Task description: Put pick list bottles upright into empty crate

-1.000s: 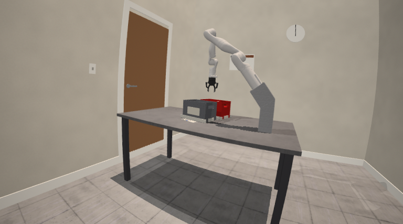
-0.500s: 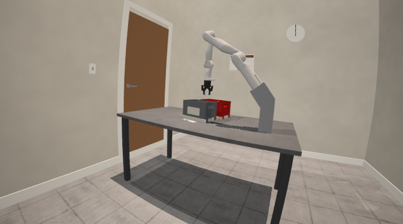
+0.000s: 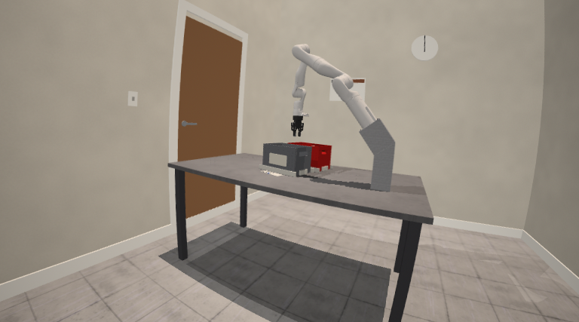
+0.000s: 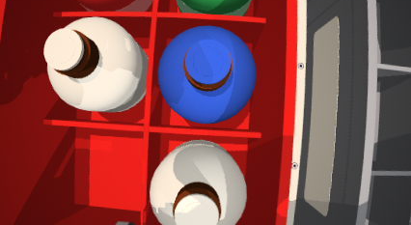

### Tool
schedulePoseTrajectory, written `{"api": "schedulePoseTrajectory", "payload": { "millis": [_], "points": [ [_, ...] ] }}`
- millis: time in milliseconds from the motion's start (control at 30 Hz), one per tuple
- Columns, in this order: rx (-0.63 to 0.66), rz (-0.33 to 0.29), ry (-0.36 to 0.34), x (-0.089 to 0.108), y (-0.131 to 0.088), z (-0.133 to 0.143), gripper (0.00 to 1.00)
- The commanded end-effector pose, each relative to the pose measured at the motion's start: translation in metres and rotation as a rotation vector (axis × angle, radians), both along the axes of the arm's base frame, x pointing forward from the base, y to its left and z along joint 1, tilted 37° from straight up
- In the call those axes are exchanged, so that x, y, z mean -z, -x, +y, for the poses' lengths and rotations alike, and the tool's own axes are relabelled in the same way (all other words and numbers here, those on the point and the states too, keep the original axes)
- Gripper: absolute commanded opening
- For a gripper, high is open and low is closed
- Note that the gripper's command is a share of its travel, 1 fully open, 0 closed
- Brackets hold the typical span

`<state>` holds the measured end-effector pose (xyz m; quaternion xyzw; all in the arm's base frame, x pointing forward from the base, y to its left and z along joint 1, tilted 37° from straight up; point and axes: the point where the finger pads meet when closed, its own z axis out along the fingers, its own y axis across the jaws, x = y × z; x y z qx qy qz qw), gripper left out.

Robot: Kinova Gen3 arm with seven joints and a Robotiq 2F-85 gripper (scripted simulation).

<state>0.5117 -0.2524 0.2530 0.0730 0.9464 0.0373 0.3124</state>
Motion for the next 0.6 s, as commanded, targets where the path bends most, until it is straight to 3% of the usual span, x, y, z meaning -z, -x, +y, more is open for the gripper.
{"api": "schedulePoseTrajectory", "payload": {
  "millis": [0, 400, 467, 567],
  "points": [
    [-0.082, -0.014, 0.057, -0.0005, 0.0005, -0.0006, 0.67],
    [-0.401, -0.024, 0.297, -0.0005, 0.0005, -0.0006, 0.67],
    [-0.401, -0.024, 0.297, -0.0005, 0.0005, -0.0006, 0.67],
    [-0.481, -0.027, 0.357, -0.0005, 0.0005, -0.0006, 0.67]
  ]
}}
